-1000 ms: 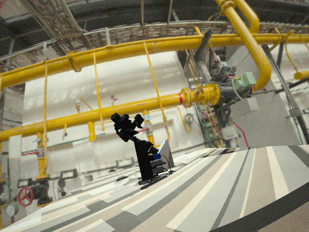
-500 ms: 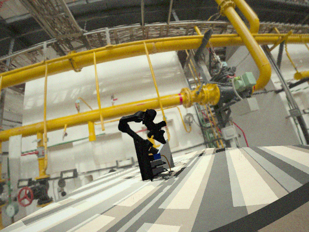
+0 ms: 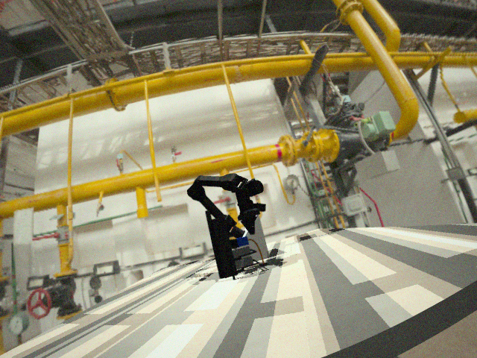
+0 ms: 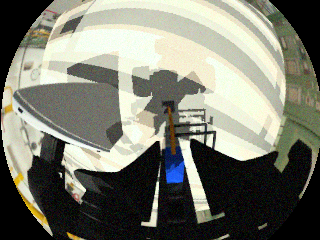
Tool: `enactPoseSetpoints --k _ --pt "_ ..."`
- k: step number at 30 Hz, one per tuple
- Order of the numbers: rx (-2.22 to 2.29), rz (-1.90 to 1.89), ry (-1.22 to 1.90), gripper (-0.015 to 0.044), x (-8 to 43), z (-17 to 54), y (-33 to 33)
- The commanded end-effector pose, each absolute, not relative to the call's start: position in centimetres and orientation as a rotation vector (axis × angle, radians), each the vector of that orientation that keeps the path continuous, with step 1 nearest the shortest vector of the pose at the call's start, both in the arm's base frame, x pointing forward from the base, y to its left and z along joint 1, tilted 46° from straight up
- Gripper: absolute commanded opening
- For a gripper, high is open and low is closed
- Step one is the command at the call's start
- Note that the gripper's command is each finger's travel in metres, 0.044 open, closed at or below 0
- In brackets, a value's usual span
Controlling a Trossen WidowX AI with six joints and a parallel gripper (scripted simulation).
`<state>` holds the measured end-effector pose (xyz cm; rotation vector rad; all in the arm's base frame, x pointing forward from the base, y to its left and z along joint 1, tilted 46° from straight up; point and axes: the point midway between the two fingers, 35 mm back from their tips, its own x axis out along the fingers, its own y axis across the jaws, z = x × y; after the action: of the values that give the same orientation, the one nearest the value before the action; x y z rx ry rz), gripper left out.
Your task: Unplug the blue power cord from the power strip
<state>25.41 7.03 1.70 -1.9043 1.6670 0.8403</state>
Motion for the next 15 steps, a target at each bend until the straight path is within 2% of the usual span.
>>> enactPoseSetpoints --k 1,15 --pt "-1.913 0.845 1.673 0.016 25.4 1.8 6.8" --pt "-1.914 0.845 1.673 0.016 25.8 3.4 5.3"
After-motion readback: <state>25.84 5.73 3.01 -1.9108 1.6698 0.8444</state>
